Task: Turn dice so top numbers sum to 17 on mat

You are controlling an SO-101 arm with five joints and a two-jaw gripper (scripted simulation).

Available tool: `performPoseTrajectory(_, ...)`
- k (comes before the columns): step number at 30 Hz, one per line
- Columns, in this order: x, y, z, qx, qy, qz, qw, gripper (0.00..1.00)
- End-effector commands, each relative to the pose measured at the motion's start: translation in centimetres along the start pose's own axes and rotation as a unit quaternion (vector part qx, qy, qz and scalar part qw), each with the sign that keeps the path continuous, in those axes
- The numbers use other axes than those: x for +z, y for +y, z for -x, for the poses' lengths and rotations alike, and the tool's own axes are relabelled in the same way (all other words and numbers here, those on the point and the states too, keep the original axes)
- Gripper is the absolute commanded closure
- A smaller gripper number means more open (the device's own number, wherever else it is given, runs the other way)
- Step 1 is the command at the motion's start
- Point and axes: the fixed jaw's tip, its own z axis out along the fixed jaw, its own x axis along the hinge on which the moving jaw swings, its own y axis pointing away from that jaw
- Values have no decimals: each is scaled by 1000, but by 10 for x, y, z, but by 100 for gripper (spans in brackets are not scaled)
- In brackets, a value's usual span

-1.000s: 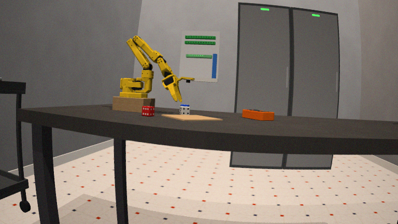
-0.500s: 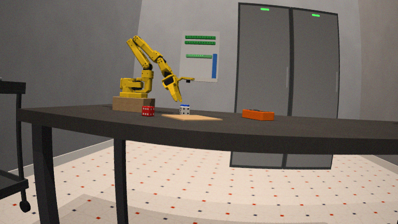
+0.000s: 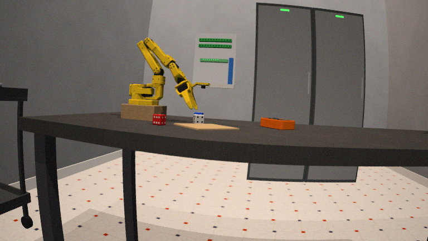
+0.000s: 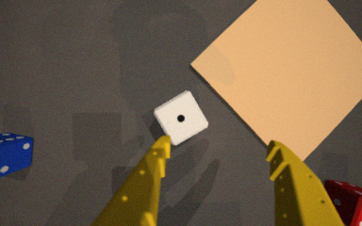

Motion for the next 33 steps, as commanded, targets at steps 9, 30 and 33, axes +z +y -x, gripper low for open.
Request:
performPoseTrajectory(9, 1, 2, 4, 0, -11, 3, 1000, 65)
performPoseTrajectory(30, -3, 46, -5, -108, -6, 72, 992, 65)
performPoseTrajectory(33, -6, 61, -11, -148, -5, 98, 984, 65)
